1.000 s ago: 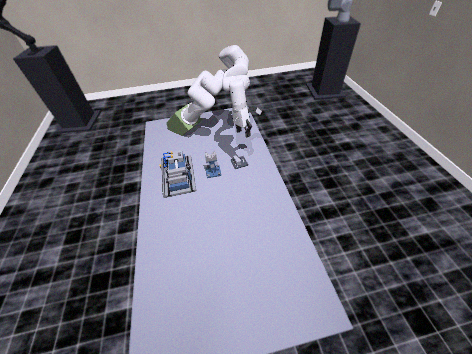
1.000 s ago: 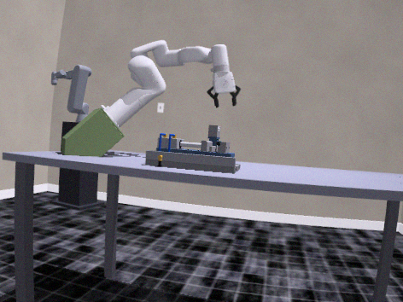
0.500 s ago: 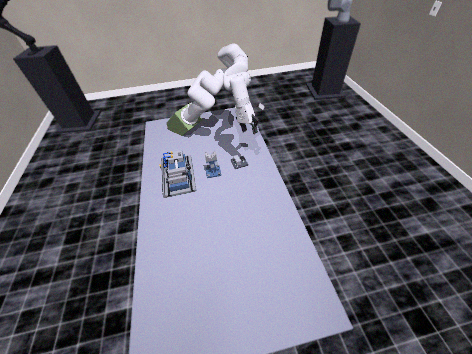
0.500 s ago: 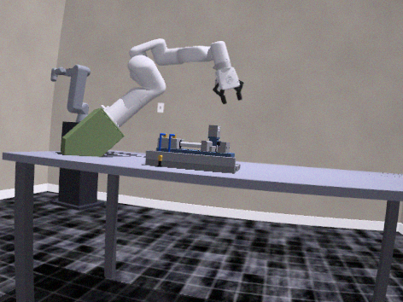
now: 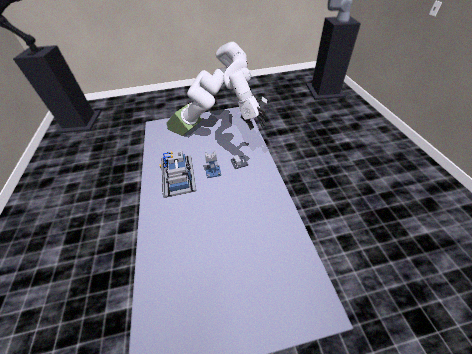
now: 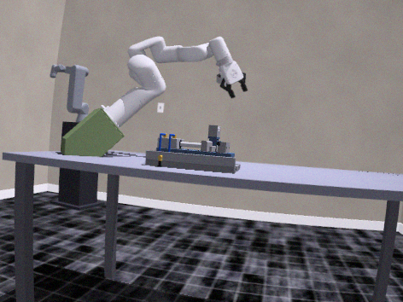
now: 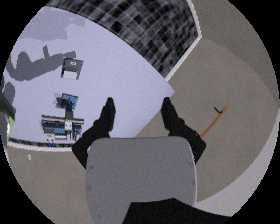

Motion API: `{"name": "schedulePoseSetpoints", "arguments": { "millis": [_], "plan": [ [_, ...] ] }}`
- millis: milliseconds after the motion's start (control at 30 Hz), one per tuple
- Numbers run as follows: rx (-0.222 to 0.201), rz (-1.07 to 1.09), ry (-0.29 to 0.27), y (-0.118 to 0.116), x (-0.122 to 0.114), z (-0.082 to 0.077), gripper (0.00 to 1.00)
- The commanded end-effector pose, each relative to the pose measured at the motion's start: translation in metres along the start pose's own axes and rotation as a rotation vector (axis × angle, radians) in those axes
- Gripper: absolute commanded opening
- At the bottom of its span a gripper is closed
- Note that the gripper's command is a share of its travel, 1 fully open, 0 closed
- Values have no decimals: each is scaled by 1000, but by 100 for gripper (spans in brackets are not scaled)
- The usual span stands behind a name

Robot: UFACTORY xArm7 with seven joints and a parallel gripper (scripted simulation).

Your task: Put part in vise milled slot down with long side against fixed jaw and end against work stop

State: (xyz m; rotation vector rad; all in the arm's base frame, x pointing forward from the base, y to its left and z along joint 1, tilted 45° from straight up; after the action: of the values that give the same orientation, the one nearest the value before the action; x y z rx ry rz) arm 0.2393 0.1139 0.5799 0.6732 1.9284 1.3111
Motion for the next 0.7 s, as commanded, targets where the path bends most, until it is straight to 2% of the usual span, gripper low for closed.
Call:
{"name": "schedulePoseSetpoints", "arguments": {
  "millis": [0,200,267,667],
  "plan": [
    [-75,-38,-11,19,-3,-8,89],
    [-188,-80,-32,44,-8,-22,89],
    [-188,-80,-32,44,-8,-22,89],
    [-418,-113,-90,87,-26,-57,89]
  ]
}}
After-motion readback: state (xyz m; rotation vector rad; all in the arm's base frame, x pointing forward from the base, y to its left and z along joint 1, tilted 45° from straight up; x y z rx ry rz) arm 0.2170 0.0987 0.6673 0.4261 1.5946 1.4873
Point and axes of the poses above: the point where the finger pads meet when closed, its own z axis out along the fingers, its own y axis across the jaws, x = y × z, the point moved 3 cm from there along -z, back along the fingers, and after that the axes turned 14 degrees about -z, right-handed, at the moved point
